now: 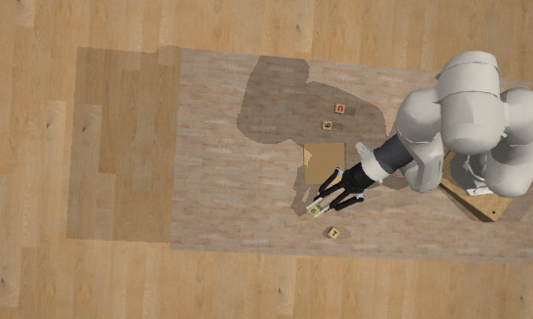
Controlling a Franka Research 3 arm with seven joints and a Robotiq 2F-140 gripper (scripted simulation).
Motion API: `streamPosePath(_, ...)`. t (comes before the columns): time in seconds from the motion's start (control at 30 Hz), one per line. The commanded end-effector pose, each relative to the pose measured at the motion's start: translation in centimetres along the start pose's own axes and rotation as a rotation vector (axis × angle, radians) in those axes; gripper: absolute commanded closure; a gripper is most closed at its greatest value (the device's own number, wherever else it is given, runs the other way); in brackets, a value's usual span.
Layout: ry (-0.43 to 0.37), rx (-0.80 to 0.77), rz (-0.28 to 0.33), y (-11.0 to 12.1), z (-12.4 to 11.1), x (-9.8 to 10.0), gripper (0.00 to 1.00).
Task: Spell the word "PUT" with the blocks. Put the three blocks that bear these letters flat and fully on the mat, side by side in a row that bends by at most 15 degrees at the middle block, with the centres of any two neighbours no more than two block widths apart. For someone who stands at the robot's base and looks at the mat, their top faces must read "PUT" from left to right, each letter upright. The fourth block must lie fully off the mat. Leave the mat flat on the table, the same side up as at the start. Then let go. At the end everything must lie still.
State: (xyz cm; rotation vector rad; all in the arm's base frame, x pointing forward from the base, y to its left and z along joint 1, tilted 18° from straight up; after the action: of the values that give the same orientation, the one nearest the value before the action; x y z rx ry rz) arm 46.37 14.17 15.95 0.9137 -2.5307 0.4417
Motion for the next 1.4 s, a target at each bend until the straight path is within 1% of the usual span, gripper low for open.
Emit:
streamPosePath(0.0, -0.016, 0.03, 0.0, -0.1, 0.0, -0.2, 0.84)
streamPosePath(0.1, -0.016, 0.03, 0.0, -0.1, 0.2, -0.3, 0.84)
streamPosePath(0.43, -0.016, 0.03, 0.0, -0.6, 2.6, -1.9, 0.84)
streamPosePath(0.6, -0.016, 0.03, 0.0, -0.7, 3.4, -2.4, 0.84)
streamPosePath(1.37, -0.016, 0.03, 0.0, -0.8, 3.6, -2.5, 0.84)
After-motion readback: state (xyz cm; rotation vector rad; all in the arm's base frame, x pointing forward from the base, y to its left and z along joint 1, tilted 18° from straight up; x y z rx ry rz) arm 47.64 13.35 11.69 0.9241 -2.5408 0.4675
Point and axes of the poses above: the point where the finger pads meet when closed, its own x axis back along the fingers, its own y axis across the jaws, z = x × y, the point moved 6 cm from there along x, back along the fingers, and after that the axes turned 9 degrees about -x, right-handed, at the moved point
